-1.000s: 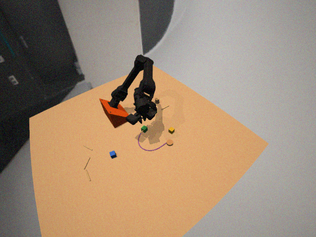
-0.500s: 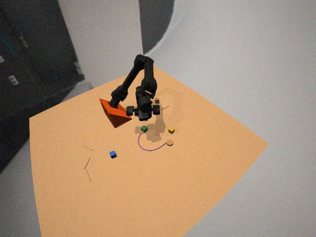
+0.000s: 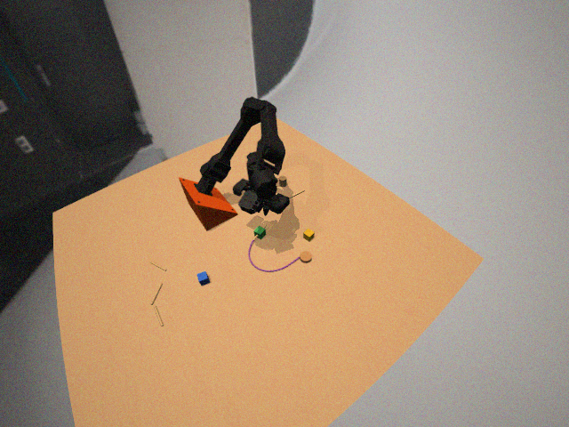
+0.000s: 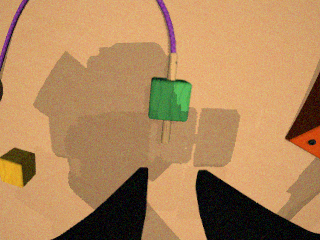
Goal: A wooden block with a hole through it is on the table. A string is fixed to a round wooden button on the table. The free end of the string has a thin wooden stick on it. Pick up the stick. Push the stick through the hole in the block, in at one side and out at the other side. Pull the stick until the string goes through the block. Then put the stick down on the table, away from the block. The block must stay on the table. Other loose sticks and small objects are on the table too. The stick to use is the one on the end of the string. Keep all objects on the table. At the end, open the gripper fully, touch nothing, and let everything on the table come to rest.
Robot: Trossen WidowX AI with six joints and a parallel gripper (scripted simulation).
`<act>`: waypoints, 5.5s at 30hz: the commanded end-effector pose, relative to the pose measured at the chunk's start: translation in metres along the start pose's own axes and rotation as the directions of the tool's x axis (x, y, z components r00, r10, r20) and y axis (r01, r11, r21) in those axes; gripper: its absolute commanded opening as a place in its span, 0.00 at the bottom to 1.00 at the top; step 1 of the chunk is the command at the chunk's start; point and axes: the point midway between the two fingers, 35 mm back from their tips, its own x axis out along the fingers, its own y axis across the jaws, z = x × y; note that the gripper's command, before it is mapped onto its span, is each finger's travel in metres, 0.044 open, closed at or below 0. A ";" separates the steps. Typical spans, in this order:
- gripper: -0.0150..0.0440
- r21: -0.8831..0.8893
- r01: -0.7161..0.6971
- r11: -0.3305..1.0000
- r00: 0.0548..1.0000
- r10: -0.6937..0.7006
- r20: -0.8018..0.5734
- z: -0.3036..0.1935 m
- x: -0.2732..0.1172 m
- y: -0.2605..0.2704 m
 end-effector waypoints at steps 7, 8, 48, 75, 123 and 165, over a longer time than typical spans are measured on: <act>0.46 0.026 0.001 1.000 1.000 -0.001 -0.004 -0.002 0.006 -0.001; 0.46 0.026 0.001 1.000 1.000 -0.001 -0.004 -0.001 0.008 -0.001; 0.46 0.025 -0.001 1.000 1.000 0.001 -0.006 -0.002 0.072 -0.001; 0.25 0.018 -0.004 1.000 1.000 0.004 -0.003 -0.003 0.079 0.000; 0.25 0.011 -0.001 1.000 0.994 0.000 0.113 -0.033 0.082 -0.001; 0.25 -0.036 0.046 0.998 0.993 -0.042 0.111 -0.083 0.080 0.003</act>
